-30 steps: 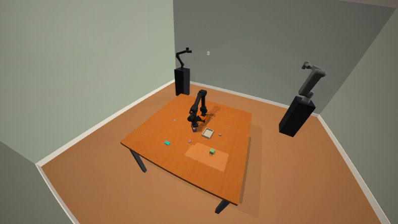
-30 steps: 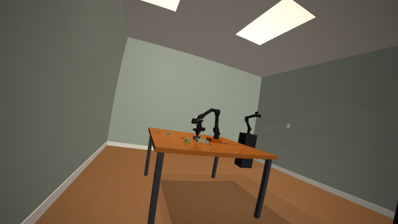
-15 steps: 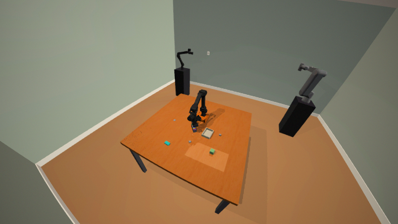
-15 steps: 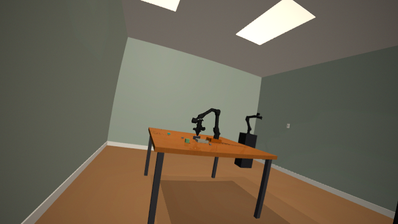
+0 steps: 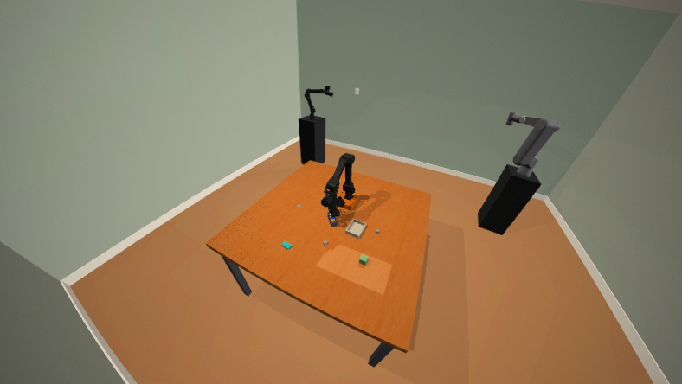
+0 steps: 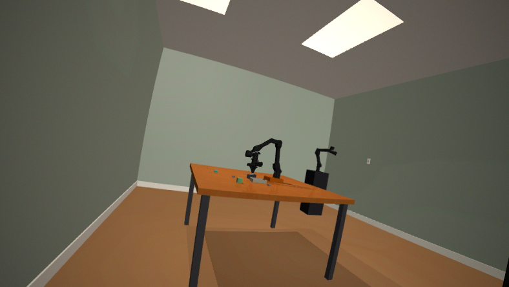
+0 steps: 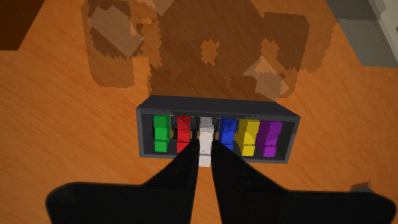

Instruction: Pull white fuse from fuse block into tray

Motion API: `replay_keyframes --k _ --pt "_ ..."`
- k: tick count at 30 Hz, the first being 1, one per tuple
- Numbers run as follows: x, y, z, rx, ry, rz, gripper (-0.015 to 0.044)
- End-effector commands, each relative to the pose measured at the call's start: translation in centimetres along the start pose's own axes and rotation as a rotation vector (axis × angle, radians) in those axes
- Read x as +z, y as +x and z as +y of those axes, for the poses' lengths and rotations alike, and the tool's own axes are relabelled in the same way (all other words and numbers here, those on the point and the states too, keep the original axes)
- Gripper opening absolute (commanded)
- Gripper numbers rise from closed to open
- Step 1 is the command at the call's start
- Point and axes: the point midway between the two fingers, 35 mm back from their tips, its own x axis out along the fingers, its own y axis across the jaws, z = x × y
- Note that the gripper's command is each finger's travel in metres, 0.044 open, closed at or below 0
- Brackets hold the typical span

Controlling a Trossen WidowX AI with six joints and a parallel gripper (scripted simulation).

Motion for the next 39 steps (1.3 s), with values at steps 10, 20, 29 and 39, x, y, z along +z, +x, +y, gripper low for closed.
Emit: replay_keyframes --k 10,20,29,39 --pt "0.0 -0.8 -0.1 -0.005 0.0 0.001 0.0" --pt "0.0 -1.3 -0.1 -0.006 -0.001 0.001 0.0" --pt "0.0 -1.7 -0.1 -0.006 -0.001 0.0 0.0" --pt "0.0 -2.2 -0.1 -0.006 -0.001 0.0 0.0"
